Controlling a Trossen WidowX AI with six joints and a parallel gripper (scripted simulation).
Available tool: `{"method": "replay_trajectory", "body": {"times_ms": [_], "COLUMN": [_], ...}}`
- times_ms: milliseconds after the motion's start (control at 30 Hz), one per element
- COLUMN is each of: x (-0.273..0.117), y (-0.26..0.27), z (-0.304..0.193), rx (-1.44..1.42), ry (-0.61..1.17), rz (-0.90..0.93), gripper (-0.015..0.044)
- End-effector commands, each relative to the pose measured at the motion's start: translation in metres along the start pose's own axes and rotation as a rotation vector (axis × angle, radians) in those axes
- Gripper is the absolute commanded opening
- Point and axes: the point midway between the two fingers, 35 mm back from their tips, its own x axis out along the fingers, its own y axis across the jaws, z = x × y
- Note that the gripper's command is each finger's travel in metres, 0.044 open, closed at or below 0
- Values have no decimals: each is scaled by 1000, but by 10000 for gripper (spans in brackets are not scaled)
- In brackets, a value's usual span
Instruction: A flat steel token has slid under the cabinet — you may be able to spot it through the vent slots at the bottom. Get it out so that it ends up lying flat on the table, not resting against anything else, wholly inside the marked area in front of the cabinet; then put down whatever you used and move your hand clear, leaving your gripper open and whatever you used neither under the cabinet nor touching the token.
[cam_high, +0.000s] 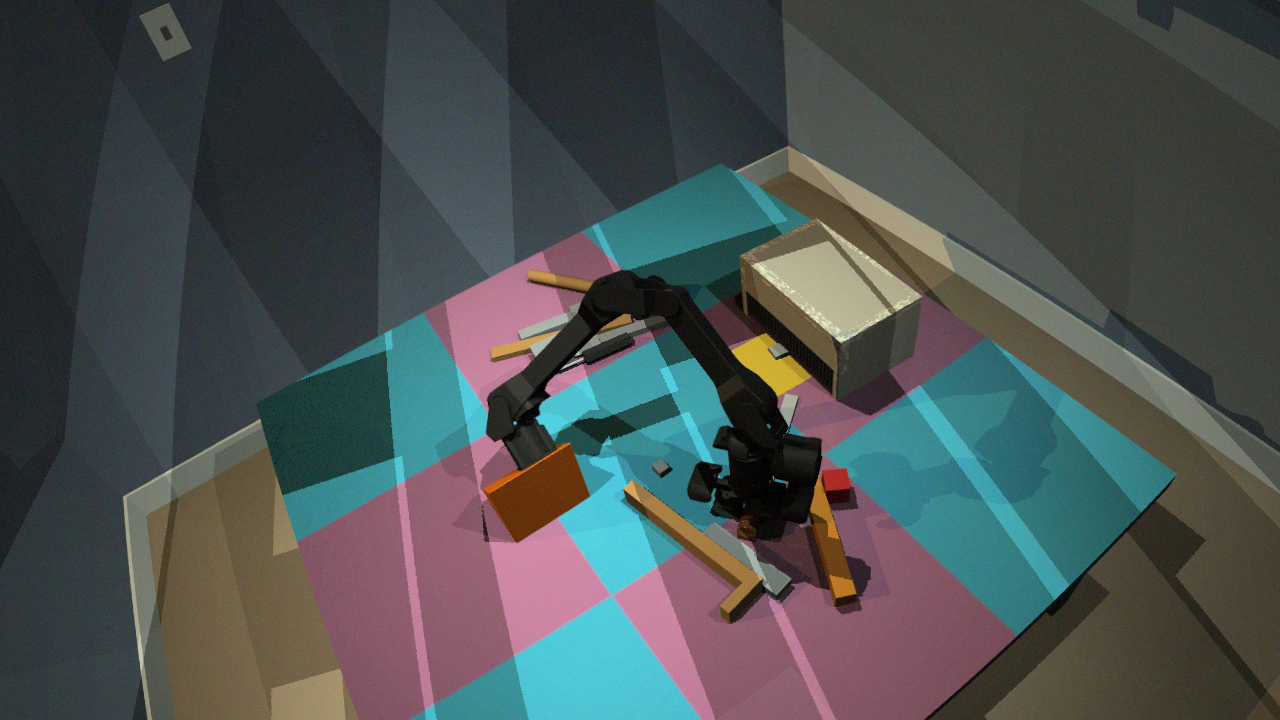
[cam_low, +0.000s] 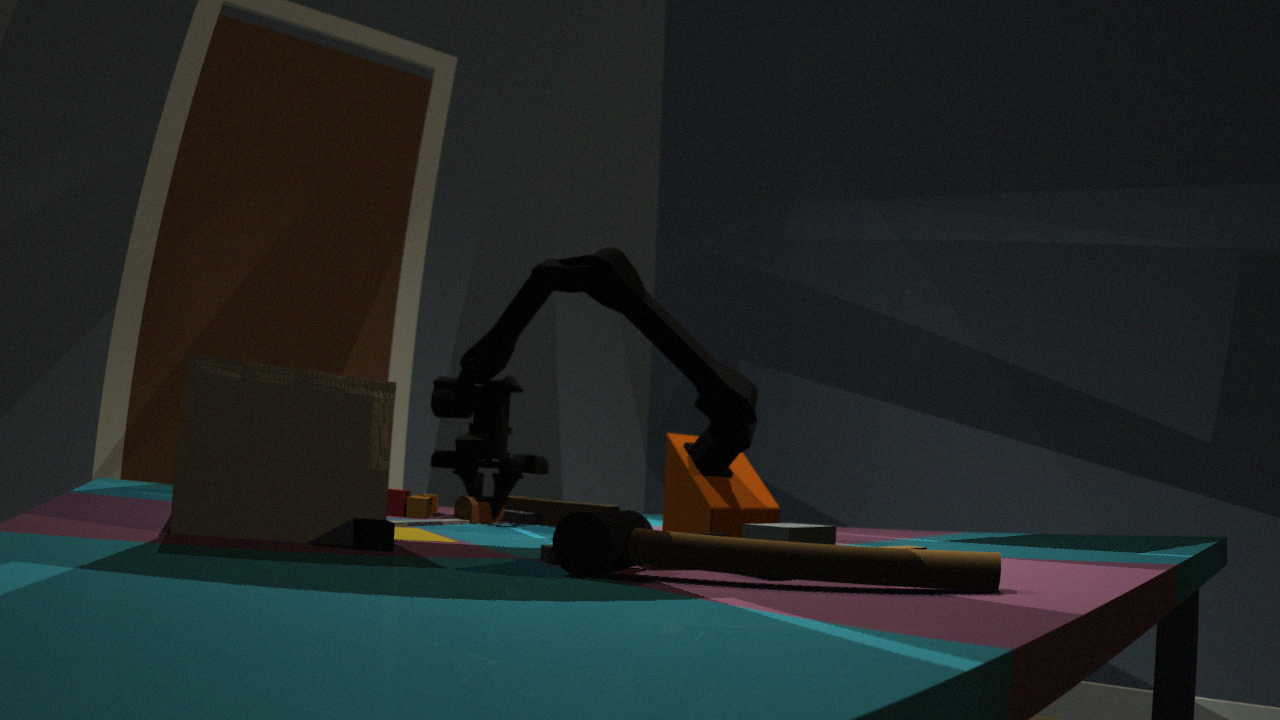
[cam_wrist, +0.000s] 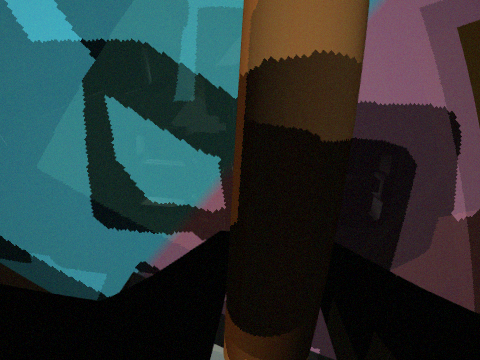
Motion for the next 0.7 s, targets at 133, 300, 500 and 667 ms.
{"method": "replay_trajectory", "body": {"times_ms": [133, 300, 500, 667], "x": [-3, -2, -2, -2], "y": [-1, -2, -2, -2], "z": [13, 21, 30, 38], "rx": [0, 0, 0, 0], "ry": [0, -1, -1, -2], "rz": [-5, -5, -5, -4], "gripper": [0, 0, 0, 0]}}
